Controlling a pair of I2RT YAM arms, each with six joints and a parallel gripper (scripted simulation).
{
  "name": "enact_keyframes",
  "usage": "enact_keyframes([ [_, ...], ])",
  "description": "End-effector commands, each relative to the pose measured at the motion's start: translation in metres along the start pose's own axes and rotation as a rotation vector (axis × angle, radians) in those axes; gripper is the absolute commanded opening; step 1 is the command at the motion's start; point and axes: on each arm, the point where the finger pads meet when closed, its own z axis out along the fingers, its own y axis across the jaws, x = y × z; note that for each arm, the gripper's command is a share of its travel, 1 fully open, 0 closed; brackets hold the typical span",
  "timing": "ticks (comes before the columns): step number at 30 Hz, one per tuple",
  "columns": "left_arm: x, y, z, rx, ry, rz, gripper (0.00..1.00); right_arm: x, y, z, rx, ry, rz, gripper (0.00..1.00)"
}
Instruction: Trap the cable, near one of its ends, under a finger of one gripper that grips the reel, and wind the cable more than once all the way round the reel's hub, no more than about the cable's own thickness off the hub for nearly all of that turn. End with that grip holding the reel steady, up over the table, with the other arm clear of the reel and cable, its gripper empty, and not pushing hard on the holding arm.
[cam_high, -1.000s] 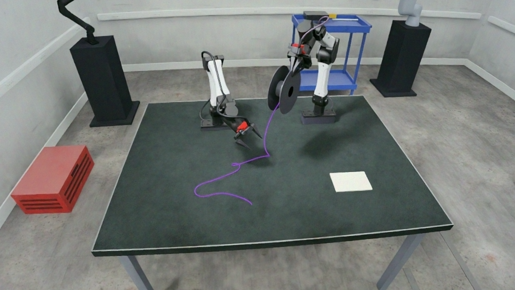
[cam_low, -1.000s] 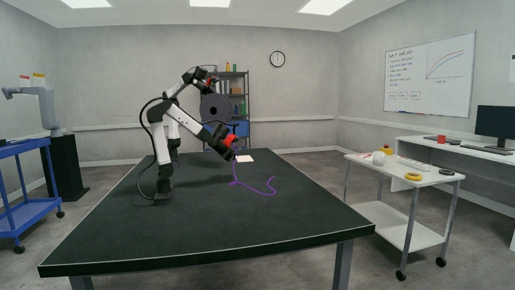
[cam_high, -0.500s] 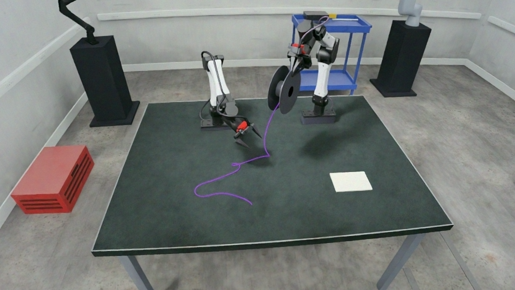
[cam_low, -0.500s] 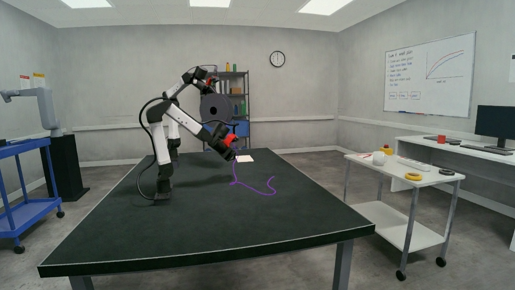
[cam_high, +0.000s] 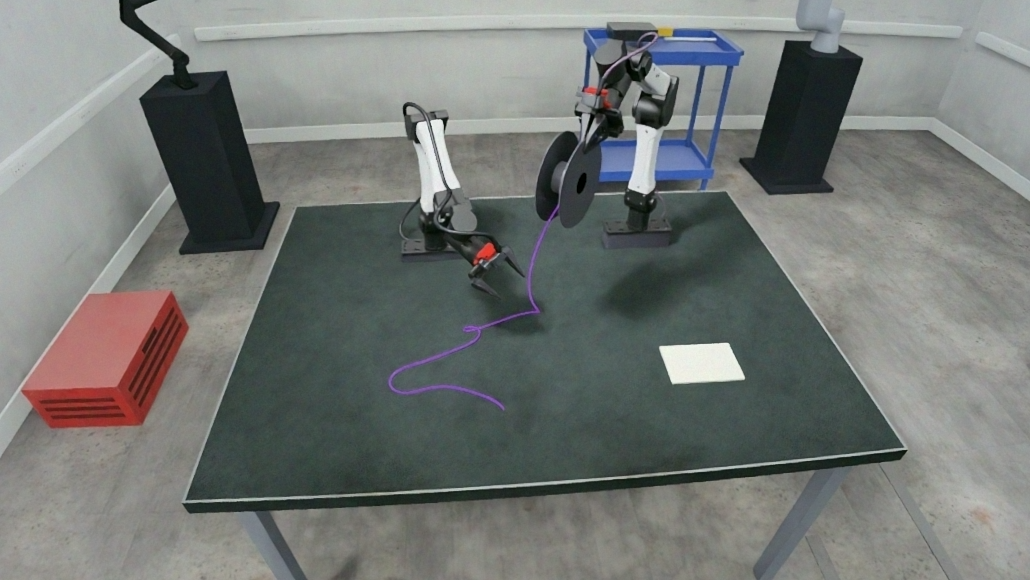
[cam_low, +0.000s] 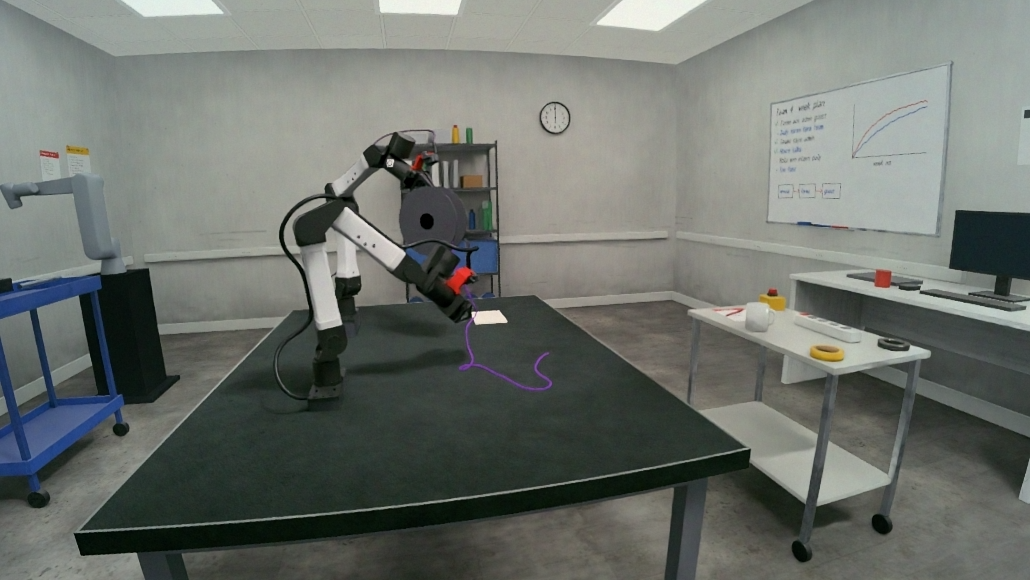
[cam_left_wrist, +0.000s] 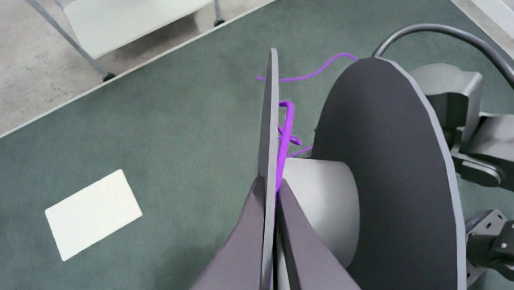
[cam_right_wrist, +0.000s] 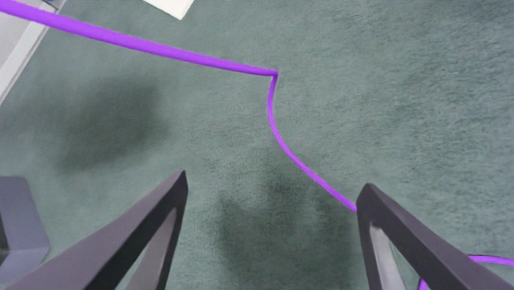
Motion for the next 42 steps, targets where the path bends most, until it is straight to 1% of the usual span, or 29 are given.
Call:
enact_keyframes([
  [1,-0.021,0.0,-0.007,0.01,-0.074,-0.008,0.0,-0.02,0.006,0.006,-0.01,-0.044,-0.028,0.8],
  [11,-0.021,0.0,-0.007,0.01,-0.074,-0.008,0.0,-0.02,0.006,0.026,-0.008,-0.04,-0.023,0.8],
  [14,-0.021,0.0,-0.007,0.01,-0.074,-0.008,0.0,-0.021,0.006,0.028,-0.008,-0.041,-0.024,0.8],
  [28,-0.021,0.0,-0.007,0.01,-0.074,-0.008,0.0,-0.022,0.005,0.068,-0.008,-0.037,-0.021,0.8],
  [30,-0.021,0.0,-0.007,0.01,-0.074,-0.008,0.0,-0.022,0.005,0.068,-0.008,-0.037,-0.021,0.8],
  [42,-0.021,0.0,-0.007,0.01,-0.074,-0.008,0.0,-0.02,0.004,0.092,-0.008,-0.036,-0.021,0.8],
])
